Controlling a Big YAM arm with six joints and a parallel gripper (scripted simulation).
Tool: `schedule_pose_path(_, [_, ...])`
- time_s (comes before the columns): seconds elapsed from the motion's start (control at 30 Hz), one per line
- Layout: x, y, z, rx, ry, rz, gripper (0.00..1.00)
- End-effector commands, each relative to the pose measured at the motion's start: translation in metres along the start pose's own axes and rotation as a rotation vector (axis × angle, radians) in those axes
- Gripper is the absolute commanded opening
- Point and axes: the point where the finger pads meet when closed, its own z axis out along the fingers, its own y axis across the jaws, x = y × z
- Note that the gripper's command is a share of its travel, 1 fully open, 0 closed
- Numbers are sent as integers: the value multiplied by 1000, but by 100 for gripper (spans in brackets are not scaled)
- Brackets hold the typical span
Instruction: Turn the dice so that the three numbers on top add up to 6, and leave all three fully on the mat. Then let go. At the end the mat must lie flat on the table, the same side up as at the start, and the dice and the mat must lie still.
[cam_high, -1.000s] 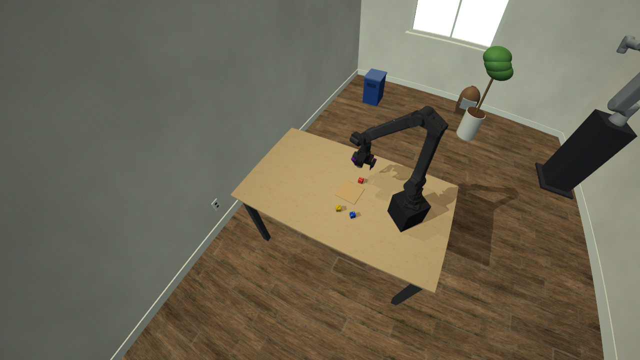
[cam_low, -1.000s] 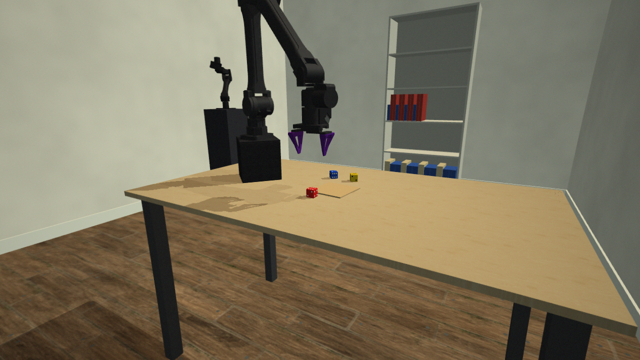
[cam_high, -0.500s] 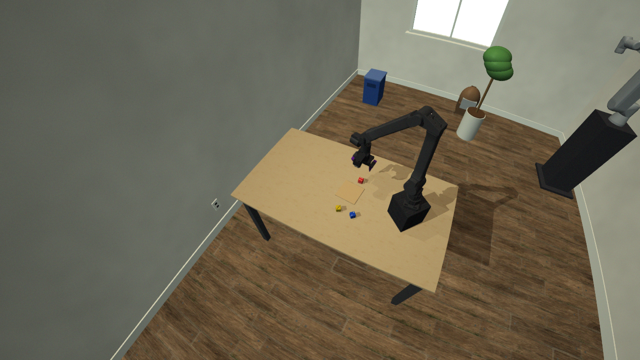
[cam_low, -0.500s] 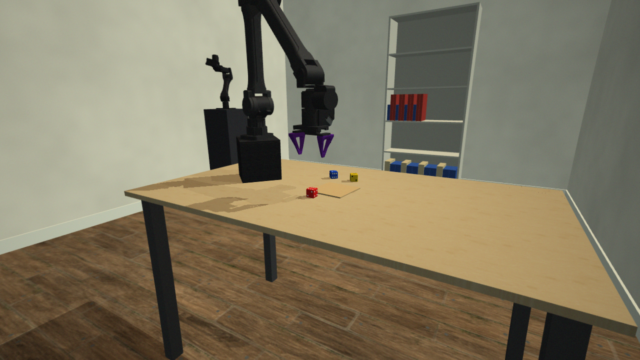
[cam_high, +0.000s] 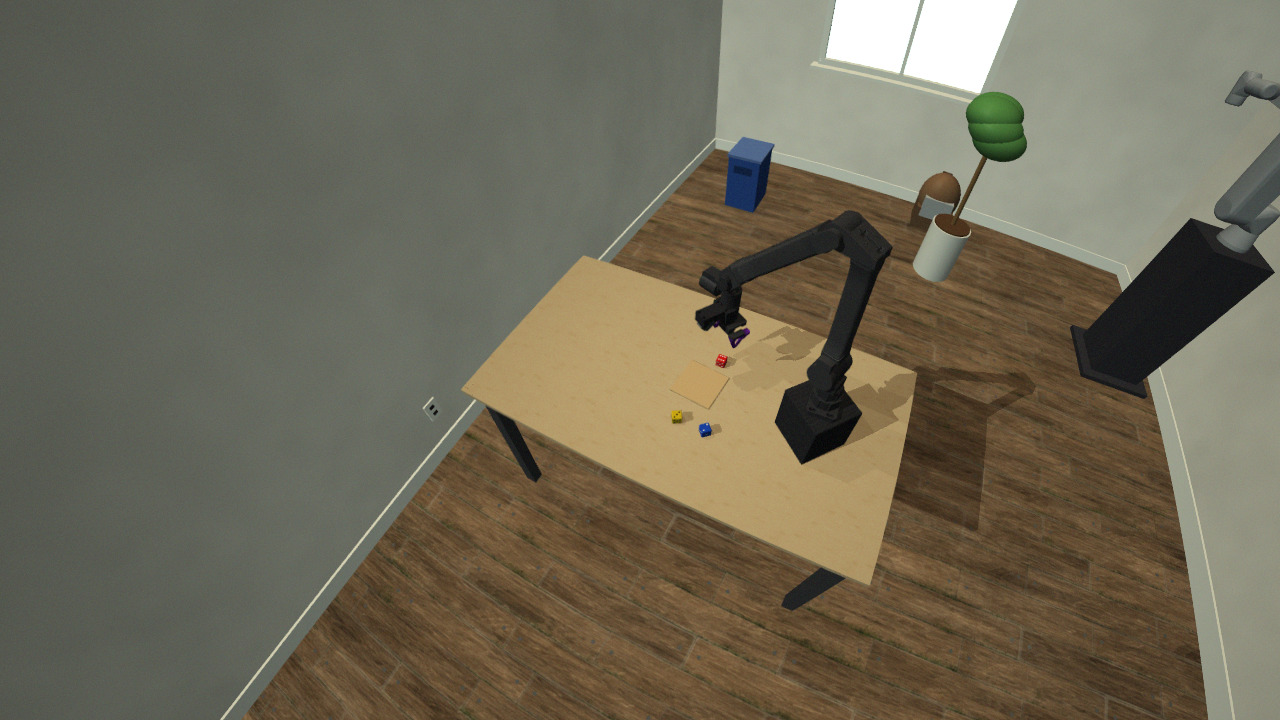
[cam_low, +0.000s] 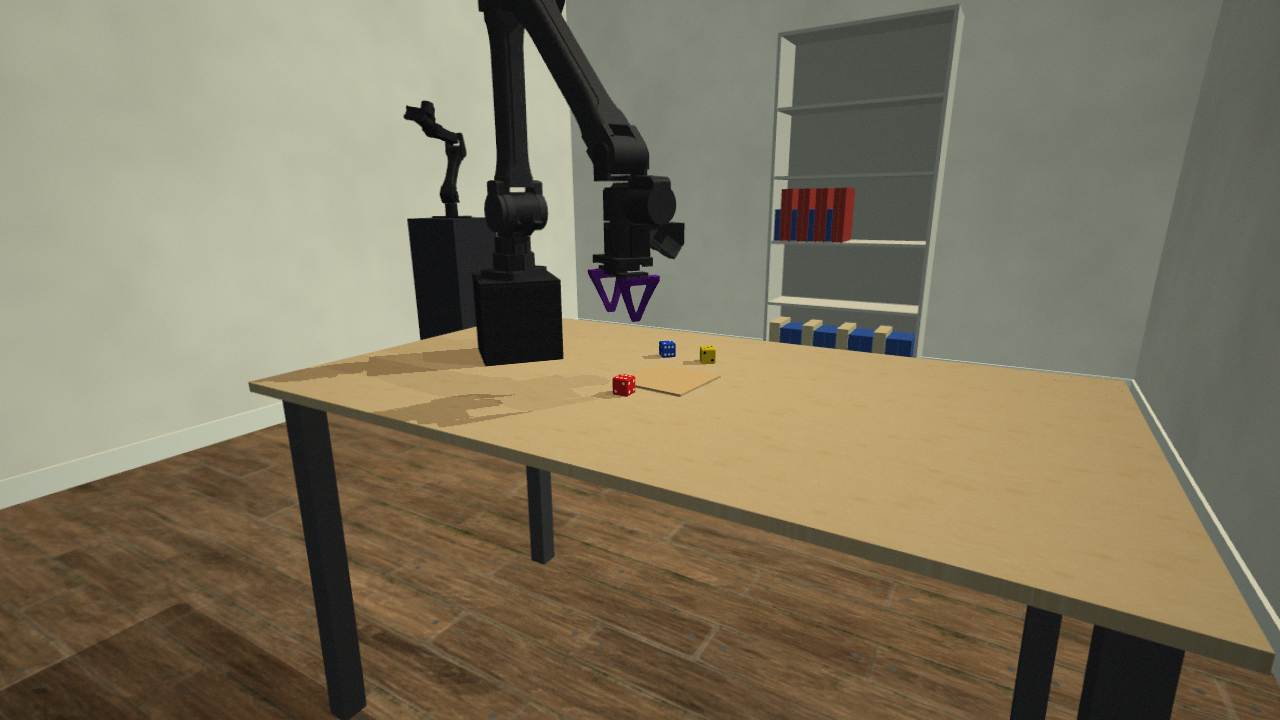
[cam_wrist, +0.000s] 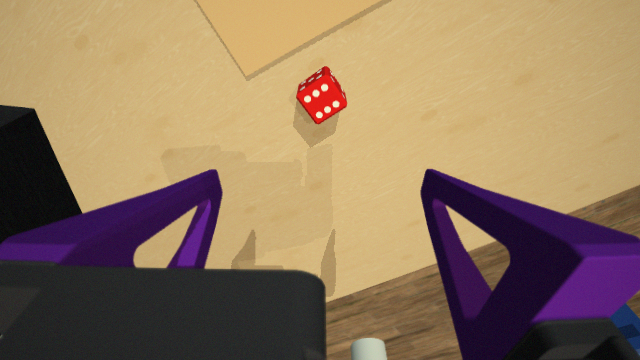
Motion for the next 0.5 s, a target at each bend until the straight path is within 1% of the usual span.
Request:
schedule_pose_path(0.0, [-2,-12,0,24,-7,190,100])
schedule_pose_path(0.07, [-1,-8,3,17,-5,259,100])
schedule_pose_path(0.13, [-1,-8,3,17,-5,259,100])
schedule_pose_path(0.17, [0,-6,5,13,-4,298,100])
schedule_pose_path(0.2, [-3,-19,-8,54,-23,362,100])
schedule_pose_path(0.23, [-4,-22,-12,65,-28,379,100])
schedule_pose_path(0.3, [-3,-20,-7,55,-26,457,100])
schedule_pose_path(0.33, [-3,-20,-6,54,-26,461,100])
schedule_pose_path(0.37, [-2,-14,4,30,-15,526,100])
schedule_pose_path(0.47, [0,-7,10,16,-8,627,100])
